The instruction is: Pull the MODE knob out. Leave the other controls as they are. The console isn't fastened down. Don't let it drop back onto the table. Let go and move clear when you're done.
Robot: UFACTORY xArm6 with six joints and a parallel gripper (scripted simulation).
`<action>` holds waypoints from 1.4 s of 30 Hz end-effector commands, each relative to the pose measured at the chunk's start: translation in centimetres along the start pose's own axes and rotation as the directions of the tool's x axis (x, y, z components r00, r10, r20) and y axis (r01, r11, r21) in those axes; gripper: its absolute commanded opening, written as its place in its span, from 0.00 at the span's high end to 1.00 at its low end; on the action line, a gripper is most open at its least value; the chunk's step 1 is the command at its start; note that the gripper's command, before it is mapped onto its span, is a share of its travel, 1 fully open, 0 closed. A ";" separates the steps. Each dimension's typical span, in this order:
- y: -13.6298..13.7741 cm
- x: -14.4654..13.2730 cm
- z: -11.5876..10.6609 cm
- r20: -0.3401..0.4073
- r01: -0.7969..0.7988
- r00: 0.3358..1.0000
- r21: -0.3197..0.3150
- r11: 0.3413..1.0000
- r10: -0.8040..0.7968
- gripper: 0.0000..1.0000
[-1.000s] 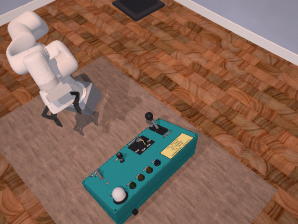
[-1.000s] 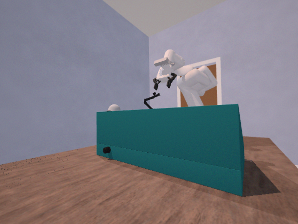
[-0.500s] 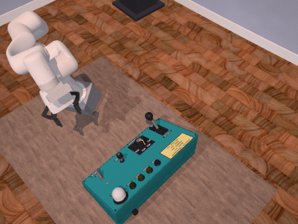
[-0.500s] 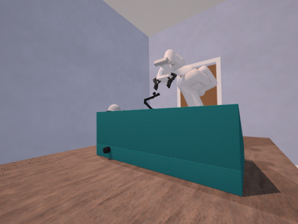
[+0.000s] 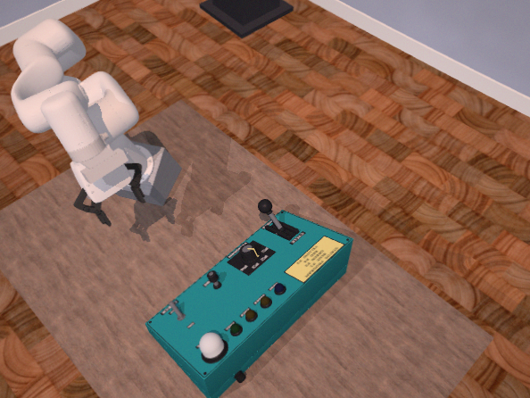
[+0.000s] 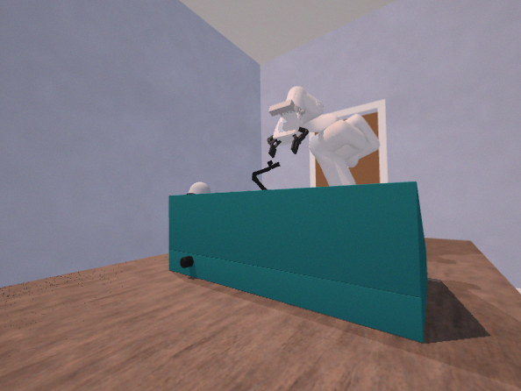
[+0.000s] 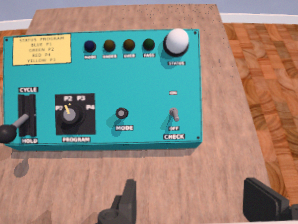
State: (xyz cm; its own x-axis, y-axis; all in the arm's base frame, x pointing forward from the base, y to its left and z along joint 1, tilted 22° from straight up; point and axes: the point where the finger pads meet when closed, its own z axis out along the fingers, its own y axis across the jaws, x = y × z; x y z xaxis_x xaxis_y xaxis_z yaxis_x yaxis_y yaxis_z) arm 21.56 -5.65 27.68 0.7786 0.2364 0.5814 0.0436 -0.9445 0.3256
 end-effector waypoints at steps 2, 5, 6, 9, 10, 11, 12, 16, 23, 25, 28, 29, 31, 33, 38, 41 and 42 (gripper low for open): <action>0.7 0.8 0.7 0.012 -0.026 1.000 -0.035 0.999 0.026 0.00; 1.1 1.7 1.8 0.022 -0.045 0.999 -0.070 0.997 0.046 0.00; 1.1 1.7 1.8 0.022 -0.045 0.999 -0.070 0.997 0.046 0.00; 1.3 2.3 2.5 0.025 -0.052 0.998 -0.088 0.995 0.054 0.00; 1.3 2.3 2.5 0.025 -0.052 0.998 -0.088 0.995 0.054 0.00; 1.3 3.0 3.3 0.026 -0.056 0.998 -0.105 0.993 0.059 0.00; 1.3 3.0 3.3 0.026 -0.056 0.998 -0.105 0.993 0.059 0.00; 1.3 3.0 3.3 0.026 -0.056 0.998 -0.105 0.993 0.059 0.00; 0.7 4.4 5.2 0.023 -0.054 0.998 -0.127 0.990 0.058 0.00; 0.0 5.0 6.2 0.019 -0.049 0.999 -0.130 0.990 0.051 0.00; -0.9 5.6 7.3 0.014 -0.041 0.999 -0.126 0.991 0.043 0.00; -0.9 5.6 7.3 0.014 -0.041 0.999 -0.126 0.991 0.043 0.00; -0.9 5.6 7.3 0.014 -0.041 0.999 -0.126 0.991 0.043 0.00; -0.9 5.6 7.3 0.014 -0.041 0.999 -0.126 0.991 0.043 0.00; -3.1 6.4 9.4 0.006 -0.021 1.000 -0.100 0.995 0.022 0.00; -3.1 6.4 9.4 0.006 -0.021 1.000 -0.100 0.995 0.022 0.00; -4.3 6.5 10.3 0.004 -0.011 1.000 -0.081 0.997 0.011 0.00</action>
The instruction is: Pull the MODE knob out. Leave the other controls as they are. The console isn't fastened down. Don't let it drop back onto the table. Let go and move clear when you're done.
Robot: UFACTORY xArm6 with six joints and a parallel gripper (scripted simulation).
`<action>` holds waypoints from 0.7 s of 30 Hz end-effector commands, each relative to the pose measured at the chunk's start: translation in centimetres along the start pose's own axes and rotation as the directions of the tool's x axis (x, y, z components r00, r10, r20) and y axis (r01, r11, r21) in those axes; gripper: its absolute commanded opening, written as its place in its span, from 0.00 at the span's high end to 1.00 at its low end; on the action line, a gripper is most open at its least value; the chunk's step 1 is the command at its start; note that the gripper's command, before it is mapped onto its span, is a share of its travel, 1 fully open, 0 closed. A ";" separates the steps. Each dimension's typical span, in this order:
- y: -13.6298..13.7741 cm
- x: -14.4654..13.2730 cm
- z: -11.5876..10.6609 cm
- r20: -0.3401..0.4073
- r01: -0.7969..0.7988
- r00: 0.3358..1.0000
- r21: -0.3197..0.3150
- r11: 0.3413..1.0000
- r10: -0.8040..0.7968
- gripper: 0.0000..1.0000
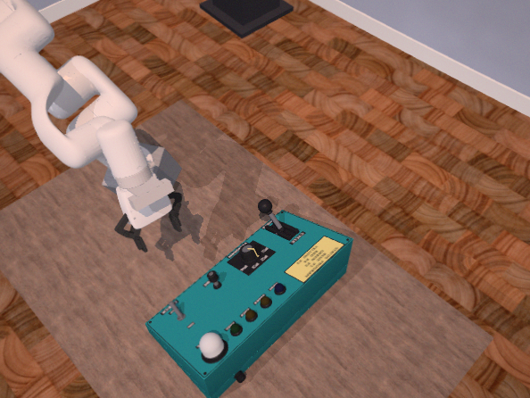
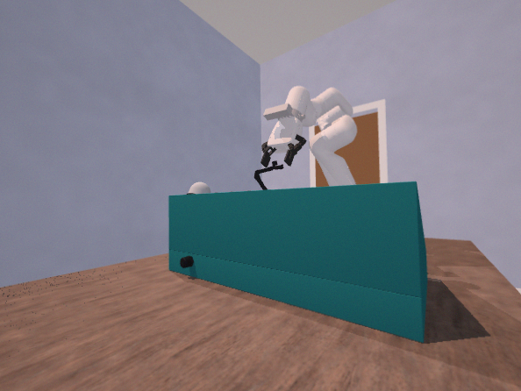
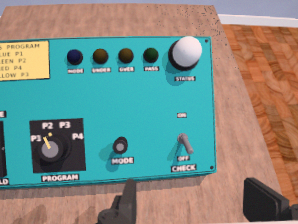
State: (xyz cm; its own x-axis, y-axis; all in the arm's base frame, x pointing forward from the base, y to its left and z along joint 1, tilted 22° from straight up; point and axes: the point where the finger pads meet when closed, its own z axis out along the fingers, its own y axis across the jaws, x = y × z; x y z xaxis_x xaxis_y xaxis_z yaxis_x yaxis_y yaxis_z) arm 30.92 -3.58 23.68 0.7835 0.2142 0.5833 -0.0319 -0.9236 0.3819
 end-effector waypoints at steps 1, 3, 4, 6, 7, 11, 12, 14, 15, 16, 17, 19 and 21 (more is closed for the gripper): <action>-1.7 1.0 1.8 -0.004 0.010 1.000 0.013 1.000 -0.010 0.00; -2.9 1.1 2.5 -0.006 0.019 1.000 0.033 0.999 -0.019 0.00; -2.9 1.1 2.5 -0.006 0.019 1.000 0.033 0.999 -0.019 0.00; -2.9 1.1 2.5 -0.006 0.019 1.000 0.033 0.999 -0.019 0.00; -2.9 1.1 2.5 -0.006 0.019 1.000 0.033 0.999 -0.019 0.00; -5.0 0.9 3.5 -0.006 0.033 0.999 0.070 0.997 -0.033 0.00; -5.0 0.9 3.5 -0.006 0.033 0.999 0.070 0.997 -0.033 0.00; -5.7 0.8 3.8 -0.006 0.037 0.999 0.084 0.996 -0.037 0.00; -6.2 0.7 4.0 -0.005 0.040 0.999 0.093 0.995 -0.040 0.00; -6.5 0.6 4.1 -0.005 0.042 0.999 0.099 0.994 -0.041 0.00; -6.6 0.6 4.1 -0.005 0.042 0.999 0.101 0.994 -0.042 0.00; -6.6 0.6 4.1 -0.005 0.042 0.999 0.102 0.994 -0.042 0.00; -6.6 0.6 4.1 -0.005 0.042 0.999 0.102 0.994 -0.042 0.00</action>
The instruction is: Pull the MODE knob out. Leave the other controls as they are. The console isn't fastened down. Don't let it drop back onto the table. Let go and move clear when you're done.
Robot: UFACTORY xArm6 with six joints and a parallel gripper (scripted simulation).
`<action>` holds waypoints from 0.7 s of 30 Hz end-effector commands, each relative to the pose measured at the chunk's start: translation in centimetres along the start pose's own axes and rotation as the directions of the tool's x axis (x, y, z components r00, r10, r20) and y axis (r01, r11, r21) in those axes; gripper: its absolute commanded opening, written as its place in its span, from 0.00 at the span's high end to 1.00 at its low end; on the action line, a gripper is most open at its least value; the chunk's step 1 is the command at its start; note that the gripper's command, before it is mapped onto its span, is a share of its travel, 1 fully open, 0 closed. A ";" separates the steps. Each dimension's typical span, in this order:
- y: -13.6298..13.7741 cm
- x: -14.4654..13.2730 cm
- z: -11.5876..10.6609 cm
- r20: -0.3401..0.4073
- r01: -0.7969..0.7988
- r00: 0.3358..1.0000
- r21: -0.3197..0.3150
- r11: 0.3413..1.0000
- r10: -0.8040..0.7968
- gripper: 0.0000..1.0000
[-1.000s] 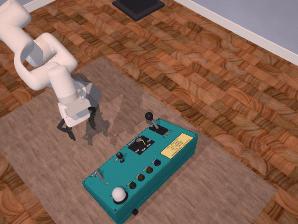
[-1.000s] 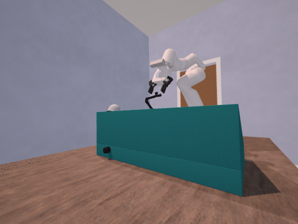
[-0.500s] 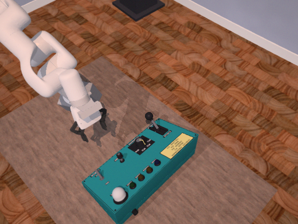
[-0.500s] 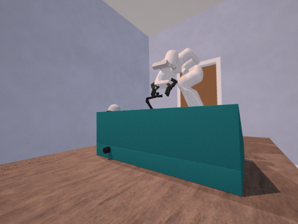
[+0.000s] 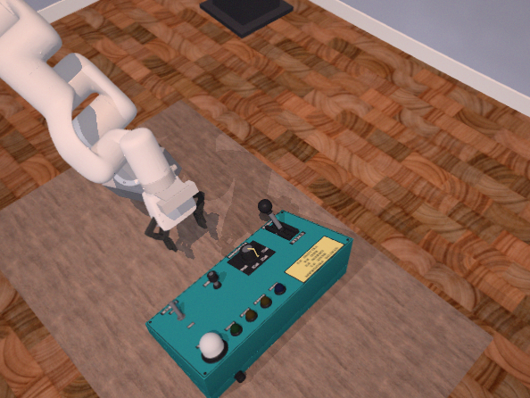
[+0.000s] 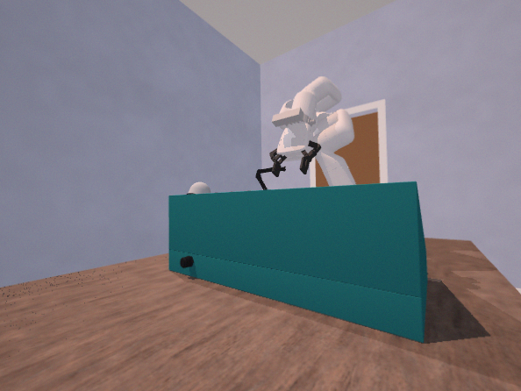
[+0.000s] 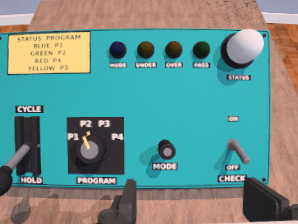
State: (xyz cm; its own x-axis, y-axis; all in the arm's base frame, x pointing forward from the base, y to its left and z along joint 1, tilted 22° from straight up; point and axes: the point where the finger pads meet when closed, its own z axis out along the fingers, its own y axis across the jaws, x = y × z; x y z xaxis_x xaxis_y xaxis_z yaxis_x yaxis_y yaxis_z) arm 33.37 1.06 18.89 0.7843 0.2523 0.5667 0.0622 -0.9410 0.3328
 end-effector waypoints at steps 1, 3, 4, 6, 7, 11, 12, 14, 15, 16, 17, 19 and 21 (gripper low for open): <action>-0.4 0.5 0.7 -0.005 0.001 1.000 0.003 1.000 -0.001 0.00; -0.4 0.5 0.7 -0.005 0.001 1.000 0.003 1.000 -0.001 0.00; -0.4 0.5 0.7 -0.005 0.001 1.000 0.003 1.000 -0.001 0.00; -0.4 0.5 0.7 -0.005 0.001 1.000 0.003 1.000 -0.001 0.00; -0.4 0.5 0.7 -0.005 0.001 1.000 0.003 1.000 -0.001 0.00; -0.4 0.5 0.7 -0.005 0.001 1.000 0.003 1.000 -0.001 0.24; -0.4 0.5 0.7 -0.005 0.001 1.000 0.003 1.000 -0.001 0.24; -0.4 0.5 0.7 -0.005 0.001 1.000 0.003 1.000 -0.001 0.24; -0.4 0.5 0.7 -0.005 0.001 1.000 0.003 1.000 -0.001 0.24; -0.4 0.5 0.7 -0.005 0.001 1.000 0.003 1.000 -0.001 0.24; -0.4 0.5 0.7 -0.005 0.001 1.000 0.003 1.000 -0.001 0.24; -0.4 0.5 0.7 -0.005 0.001 1.000 0.003 1.000 -0.001 0.24; -0.4 0.5 0.7 -0.005 0.001 1.000 0.003 1.000 -0.001 0.24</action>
